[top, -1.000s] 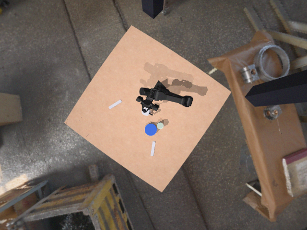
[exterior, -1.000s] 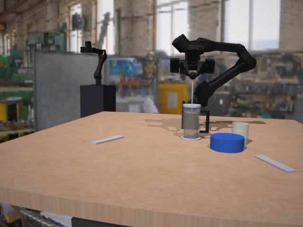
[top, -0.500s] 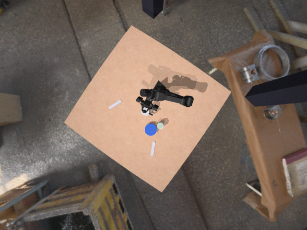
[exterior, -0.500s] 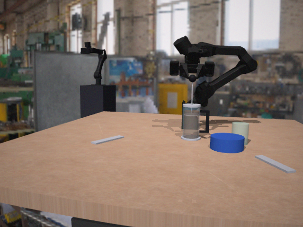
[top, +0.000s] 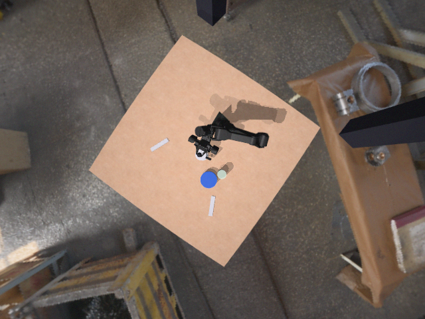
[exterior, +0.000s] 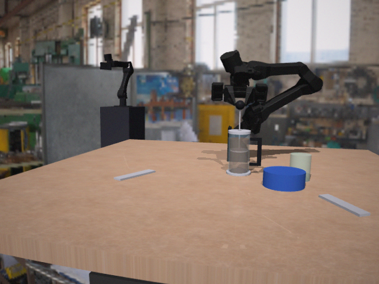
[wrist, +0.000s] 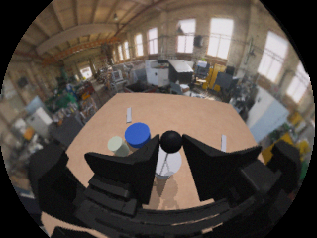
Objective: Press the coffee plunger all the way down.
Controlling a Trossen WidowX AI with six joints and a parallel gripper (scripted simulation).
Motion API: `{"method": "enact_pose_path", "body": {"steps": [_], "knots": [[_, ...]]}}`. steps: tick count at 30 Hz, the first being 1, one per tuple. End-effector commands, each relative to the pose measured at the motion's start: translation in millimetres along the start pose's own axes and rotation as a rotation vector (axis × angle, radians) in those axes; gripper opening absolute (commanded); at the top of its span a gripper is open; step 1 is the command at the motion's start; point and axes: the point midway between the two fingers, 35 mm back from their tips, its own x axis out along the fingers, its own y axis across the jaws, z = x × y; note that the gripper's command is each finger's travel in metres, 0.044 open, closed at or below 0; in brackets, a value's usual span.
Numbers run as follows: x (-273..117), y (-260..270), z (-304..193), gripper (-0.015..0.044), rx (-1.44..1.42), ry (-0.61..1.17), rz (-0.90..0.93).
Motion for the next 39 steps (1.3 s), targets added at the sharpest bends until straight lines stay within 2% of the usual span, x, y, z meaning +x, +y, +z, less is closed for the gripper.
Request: {"method": "enact_pose_path", "body": {"steps": [1, 24, 39], "knots": [[7, -3, -15, 0.0124, 0.011, 0.028, -0.017], [29, -1, -44, 0.0124, 0.013, 0.015, -0.009], [35, 0, -41, 0.0124, 0.013, 0.013, -0.006]]}}
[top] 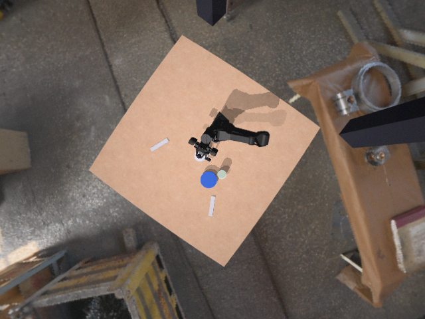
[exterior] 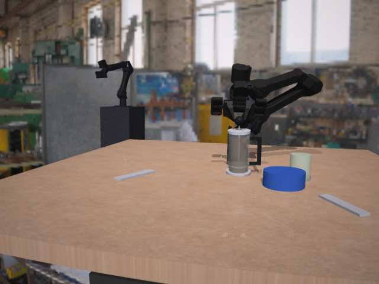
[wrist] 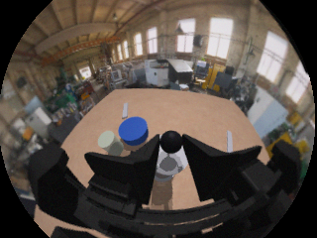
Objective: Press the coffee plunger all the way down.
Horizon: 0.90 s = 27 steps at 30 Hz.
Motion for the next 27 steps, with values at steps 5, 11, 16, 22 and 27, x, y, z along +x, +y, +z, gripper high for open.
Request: {"method": "enact_pose_path", "body": {"steps": [5, 11, 16, 22, 27], "knots": [[2.7, -0.2, -3.0, 0.0124, 0.016, 0.009, 0.002], [3.9, -0.4, -2.6, 0.0124, 0.016, 0.009, 0.002], [1.8, -0.4, 1.2, 0.0124, 0.002, -0.001, 0.001], [1.8, -0.4, 1.2, 0.0177, 0.002, -0.001, 0.001], [1.8, -0.4, 1.2, 0.0308, 0.002, -0.001, 0.001]]}}
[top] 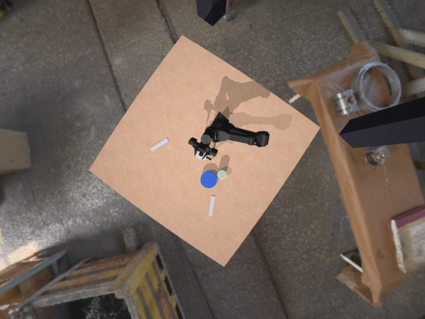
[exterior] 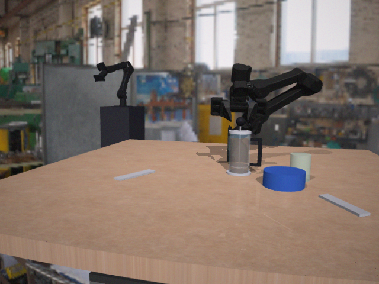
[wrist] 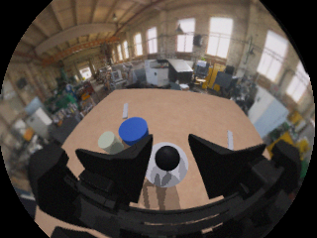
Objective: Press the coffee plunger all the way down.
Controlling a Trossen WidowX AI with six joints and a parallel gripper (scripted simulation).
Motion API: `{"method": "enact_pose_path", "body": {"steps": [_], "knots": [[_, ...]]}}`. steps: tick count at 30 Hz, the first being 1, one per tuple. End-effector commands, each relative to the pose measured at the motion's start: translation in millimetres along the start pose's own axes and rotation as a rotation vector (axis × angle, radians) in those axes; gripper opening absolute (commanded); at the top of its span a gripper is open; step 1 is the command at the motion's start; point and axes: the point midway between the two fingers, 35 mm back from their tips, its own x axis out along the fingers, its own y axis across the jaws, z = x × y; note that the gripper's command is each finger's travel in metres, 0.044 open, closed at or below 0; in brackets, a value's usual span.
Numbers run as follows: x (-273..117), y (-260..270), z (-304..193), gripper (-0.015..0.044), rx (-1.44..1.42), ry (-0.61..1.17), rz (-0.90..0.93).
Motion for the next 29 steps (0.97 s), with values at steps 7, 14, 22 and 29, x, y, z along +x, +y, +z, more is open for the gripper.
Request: {"method": "enact_pose_path", "body": {"steps": [7, 14, 22, 29], "knots": [[0, 0, 0, 0.044, -0.002, 0.0, -0.003], [-7, -8, 13, 0.044, 0.012, 0.002, -0.031], [-29, -13, 34, 0.044, -0.001, 0.018, -0.043], [-56, 4, 58, 0.044, 0.011, 0.012, -0.001]]}}
